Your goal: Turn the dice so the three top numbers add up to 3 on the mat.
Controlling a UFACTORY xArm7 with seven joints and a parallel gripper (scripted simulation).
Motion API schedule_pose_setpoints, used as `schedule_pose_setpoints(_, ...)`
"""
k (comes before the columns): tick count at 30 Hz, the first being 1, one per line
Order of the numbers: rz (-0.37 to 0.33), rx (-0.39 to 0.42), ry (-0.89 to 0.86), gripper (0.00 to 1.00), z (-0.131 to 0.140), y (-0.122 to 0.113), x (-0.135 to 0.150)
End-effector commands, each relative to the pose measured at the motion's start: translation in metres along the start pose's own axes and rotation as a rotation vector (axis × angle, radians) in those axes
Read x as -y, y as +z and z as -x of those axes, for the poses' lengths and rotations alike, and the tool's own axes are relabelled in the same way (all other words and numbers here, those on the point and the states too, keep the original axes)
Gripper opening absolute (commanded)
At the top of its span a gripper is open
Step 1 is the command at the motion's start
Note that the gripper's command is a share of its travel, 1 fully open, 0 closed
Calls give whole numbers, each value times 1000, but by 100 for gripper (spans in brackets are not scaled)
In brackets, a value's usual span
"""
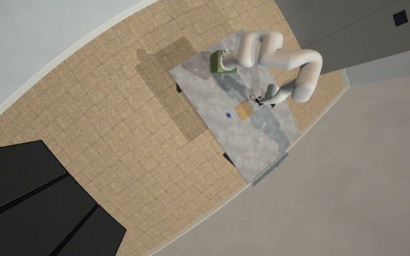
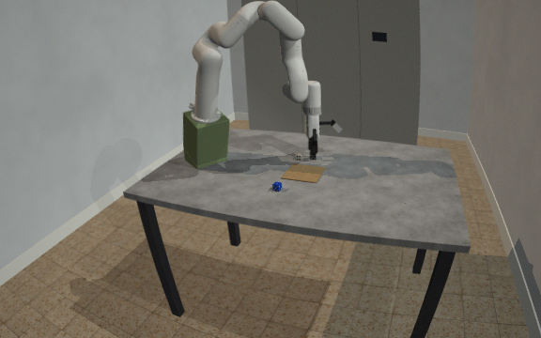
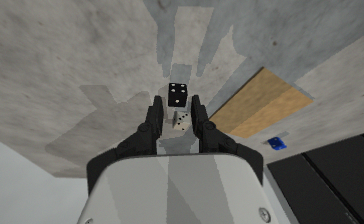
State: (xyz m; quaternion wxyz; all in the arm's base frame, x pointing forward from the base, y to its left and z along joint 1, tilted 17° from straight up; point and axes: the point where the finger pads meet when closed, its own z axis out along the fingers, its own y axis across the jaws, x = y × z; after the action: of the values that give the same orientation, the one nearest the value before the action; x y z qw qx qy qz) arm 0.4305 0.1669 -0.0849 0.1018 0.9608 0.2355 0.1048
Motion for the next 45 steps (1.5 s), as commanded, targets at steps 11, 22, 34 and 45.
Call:
schedule_pose_setpoints(11, -1, -3, 0, 42, -1, 0, 0)
schedule_pose_setpoints(22, -1, -3, 0, 42, -1, 12, 0)
schedule_pose_setpoints(34, -1, -3, 0, 42, -2, 27, 0)
schedule_pose_setpoints(45, -1, -3, 0, 42, -2, 28, 0)
